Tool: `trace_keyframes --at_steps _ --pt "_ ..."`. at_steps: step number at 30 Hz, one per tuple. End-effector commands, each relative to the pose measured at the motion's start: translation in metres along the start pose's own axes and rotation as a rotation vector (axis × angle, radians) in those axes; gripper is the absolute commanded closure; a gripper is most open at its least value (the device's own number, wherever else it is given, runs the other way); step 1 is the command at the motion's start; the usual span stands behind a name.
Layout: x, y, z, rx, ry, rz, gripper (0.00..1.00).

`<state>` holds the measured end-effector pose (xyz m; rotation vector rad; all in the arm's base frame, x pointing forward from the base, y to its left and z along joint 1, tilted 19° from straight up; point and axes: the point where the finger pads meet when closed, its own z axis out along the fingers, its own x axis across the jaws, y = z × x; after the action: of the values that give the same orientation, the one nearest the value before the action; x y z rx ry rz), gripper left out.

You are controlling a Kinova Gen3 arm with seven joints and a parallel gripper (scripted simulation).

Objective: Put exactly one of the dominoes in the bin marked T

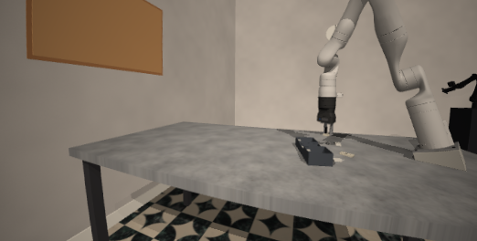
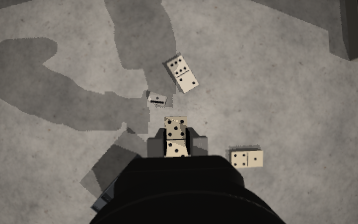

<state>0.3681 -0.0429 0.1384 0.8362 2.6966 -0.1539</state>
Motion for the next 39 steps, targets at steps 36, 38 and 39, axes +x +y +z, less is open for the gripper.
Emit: trace_keyframes --at_steps 36,38,39 --pt "0.005 0.055 -0.01 -0.011 -0.001 -0.016 0.51" --pt "0.005 0.067 -0.01 -0.011 -0.002 -0.066 0.51" --pt "0.006 0.073 -0.01 -0.01 -0.002 -0.116 0.51"
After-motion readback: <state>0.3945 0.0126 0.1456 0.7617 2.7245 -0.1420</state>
